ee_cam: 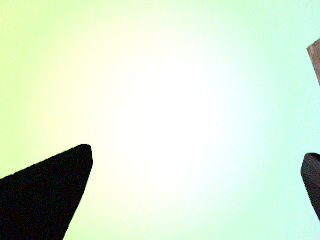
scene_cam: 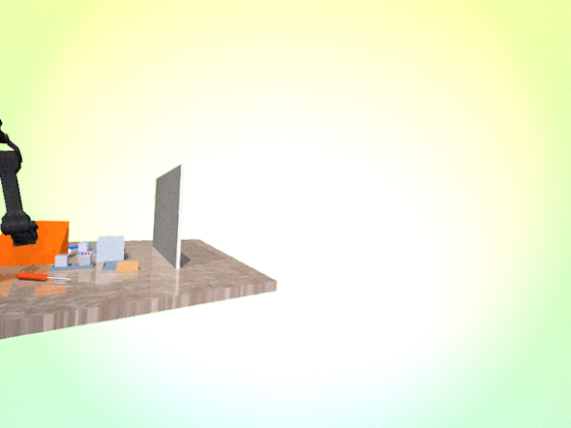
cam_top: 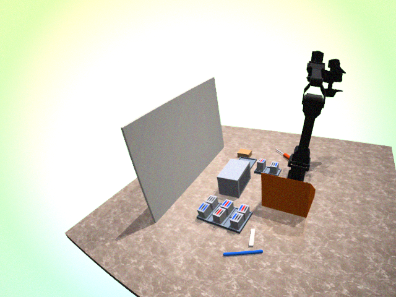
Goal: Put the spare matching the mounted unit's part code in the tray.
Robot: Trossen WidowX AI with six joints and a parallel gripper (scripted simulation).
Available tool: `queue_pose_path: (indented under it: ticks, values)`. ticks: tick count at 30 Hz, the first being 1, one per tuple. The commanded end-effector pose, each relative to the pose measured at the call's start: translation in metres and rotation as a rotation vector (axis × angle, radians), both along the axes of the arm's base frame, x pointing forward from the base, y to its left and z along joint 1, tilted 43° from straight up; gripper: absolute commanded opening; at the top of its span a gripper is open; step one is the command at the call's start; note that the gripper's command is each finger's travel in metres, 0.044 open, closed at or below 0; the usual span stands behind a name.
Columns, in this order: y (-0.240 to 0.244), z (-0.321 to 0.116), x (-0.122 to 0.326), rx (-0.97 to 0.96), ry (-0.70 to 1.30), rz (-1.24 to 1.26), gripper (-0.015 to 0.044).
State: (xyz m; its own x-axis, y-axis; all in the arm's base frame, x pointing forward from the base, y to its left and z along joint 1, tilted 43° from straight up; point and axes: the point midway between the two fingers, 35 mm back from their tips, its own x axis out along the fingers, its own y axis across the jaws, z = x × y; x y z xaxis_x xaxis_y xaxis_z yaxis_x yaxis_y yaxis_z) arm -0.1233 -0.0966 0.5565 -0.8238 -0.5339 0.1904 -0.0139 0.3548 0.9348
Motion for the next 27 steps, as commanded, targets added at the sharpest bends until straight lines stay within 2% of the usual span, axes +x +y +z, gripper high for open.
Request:
queue_pose_path:
  ticks: [1,8,15,21,27]
  values:
    - [-0.053,-0.009,0.022,0.190,0.078,0.139,0.0440]
    - [-0.117,-0.030,0.072,0.443,0.227,0.350,0.0440]
    - [-0.168,-0.067,0.151,0.671,0.408,0.600,0.0440]
    - [-0.189,-0.101,0.218,0.837,0.589,0.770,0.0440]
    - [-0.194,-0.150,0.301,1.039,0.868,0.950,0.0440]
